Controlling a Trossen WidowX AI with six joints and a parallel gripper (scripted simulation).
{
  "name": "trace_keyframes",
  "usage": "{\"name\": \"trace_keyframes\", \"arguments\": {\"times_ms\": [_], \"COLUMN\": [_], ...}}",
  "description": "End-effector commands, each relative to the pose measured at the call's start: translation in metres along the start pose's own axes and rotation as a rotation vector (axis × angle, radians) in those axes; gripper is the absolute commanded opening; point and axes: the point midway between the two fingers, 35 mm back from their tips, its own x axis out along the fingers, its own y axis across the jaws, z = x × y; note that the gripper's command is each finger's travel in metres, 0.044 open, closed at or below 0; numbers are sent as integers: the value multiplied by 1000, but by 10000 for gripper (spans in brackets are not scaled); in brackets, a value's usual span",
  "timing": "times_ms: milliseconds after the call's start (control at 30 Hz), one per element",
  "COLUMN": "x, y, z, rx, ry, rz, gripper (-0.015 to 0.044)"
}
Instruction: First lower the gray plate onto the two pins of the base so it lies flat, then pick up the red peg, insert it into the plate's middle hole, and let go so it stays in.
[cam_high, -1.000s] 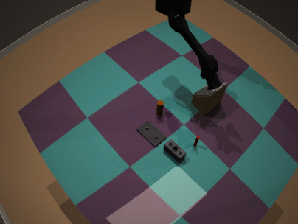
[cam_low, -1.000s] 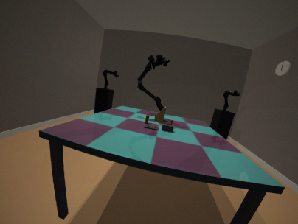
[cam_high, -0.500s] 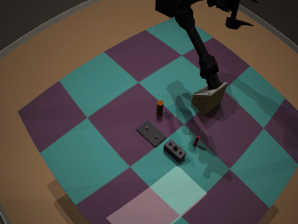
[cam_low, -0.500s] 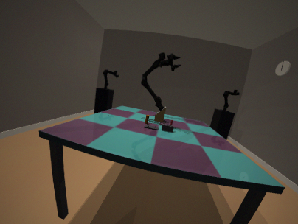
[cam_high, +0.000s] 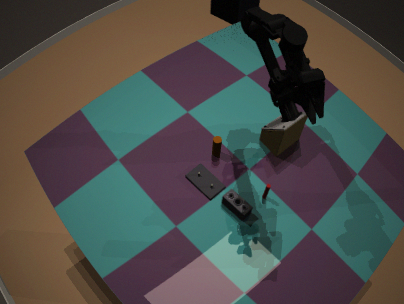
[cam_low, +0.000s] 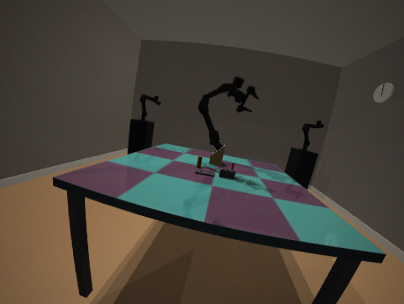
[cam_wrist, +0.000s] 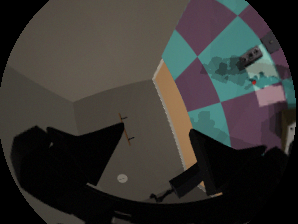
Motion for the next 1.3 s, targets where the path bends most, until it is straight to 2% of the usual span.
{"name": "trace_keyframes", "arguments": {"times_ms": [0, 267, 567, 800, 967, 1267], "x": [38, 94, 119, 121, 145, 151], "y": [-32, -119, -236, -247, -299, -316], "z": [42, 128, 206, 211, 227, 231], "rx": [145, 447, 729, 743, 742, 742], "ry": [-108, -372, -724, -749, -751, -752], "rz": [-162, -500, -851, -874, -875, -875], "gripper": [440, 440, 440, 440, 440, 440]}}
